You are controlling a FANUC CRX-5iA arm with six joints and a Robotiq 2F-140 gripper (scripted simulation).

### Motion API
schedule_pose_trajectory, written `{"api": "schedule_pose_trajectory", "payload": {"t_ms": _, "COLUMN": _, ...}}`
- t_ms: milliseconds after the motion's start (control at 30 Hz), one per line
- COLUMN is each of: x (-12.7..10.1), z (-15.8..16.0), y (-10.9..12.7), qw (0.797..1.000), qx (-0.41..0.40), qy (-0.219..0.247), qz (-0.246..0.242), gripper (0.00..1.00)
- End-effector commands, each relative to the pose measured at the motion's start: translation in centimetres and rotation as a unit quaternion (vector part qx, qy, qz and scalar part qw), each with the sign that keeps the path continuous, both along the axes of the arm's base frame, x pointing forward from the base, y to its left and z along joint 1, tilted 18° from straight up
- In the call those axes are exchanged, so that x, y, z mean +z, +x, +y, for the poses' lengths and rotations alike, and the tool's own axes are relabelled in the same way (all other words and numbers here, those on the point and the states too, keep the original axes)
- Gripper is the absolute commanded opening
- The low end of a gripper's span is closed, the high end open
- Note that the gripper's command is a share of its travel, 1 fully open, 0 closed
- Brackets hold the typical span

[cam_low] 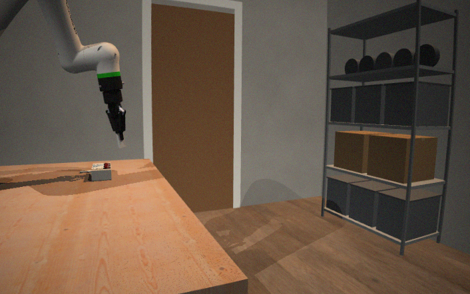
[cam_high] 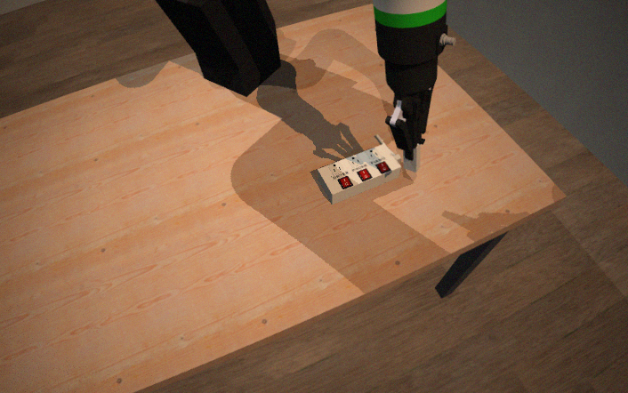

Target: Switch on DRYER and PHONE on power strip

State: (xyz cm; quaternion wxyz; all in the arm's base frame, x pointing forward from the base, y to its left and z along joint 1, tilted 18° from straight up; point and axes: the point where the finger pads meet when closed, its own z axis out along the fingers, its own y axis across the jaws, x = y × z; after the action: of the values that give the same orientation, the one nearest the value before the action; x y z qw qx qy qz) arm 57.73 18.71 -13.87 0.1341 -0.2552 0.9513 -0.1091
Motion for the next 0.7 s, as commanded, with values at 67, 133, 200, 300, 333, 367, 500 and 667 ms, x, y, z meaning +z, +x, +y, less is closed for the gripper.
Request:
{"api": "schedule_pose_trajectory", "payload": {"t_ms": 67, "x": 0.02, "z": 0.02, "y": 0.01, "qw": 1.0, "qx": 0.0, "qy": 0.0, "qz": 0.0, "gripper": 0.0}}
{"api": "schedule_pose_trajectory", "payload": {"t_ms": 133, "x": 0.02, "z": 0.02, "y": 0.01, "qw": 1.0, "qx": 0.0, "qy": 0.0, "qz": 0.0, "gripper": 0.0}}
{"api": "schedule_pose_trajectory", "payload": {"t_ms": 200, "x": 0.02, "z": 0.02, "y": 0.01, "qw": 1.0, "qx": 0.0, "qy": 0.0, "qz": 0.0, "gripper": 1.0}}
{"api": "schedule_pose_trajectory", "payload": {"t_ms": 300, "x": 0.02, "z": 0.02, "y": 0.01, "qw": 1.0, "qx": 0.0, "qy": 0.0, "qz": 0.0, "gripper": 1.0}}
{"api": "schedule_pose_trajectory", "payload": {"t_ms": 333, "x": 0.02, "z": 0.02, "y": 0.01, "qw": 1.0, "qx": 0.0, "qy": 0.0, "qz": 0.0, "gripper": 1.0}}
{"api": "schedule_pose_trajectory", "payload": {"t_ms": 367, "x": 0.02, "z": 0.02, "y": 0.01, "qw": 1.0, "qx": 0.0, "qy": 0.0, "qz": 0.0, "gripper": 1.0}}
{"api": "schedule_pose_trajectory", "payload": {"t_ms": 500, "x": 0.02, "z": 0.02, "y": 0.01, "qw": 1.0, "qx": 0.0, "qy": 0.0, "qz": 0.0, "gripper": 1.0}}
{"api": "schedule_pose_trajectory", "payload": {"t_ms": 667, "x": 0.02, "z": 0.02, "y": 0.01, "qw": 1.0, "qx": 0.0, "qy": 0.0, "qz": 0.0, "gripper": 1.0}}
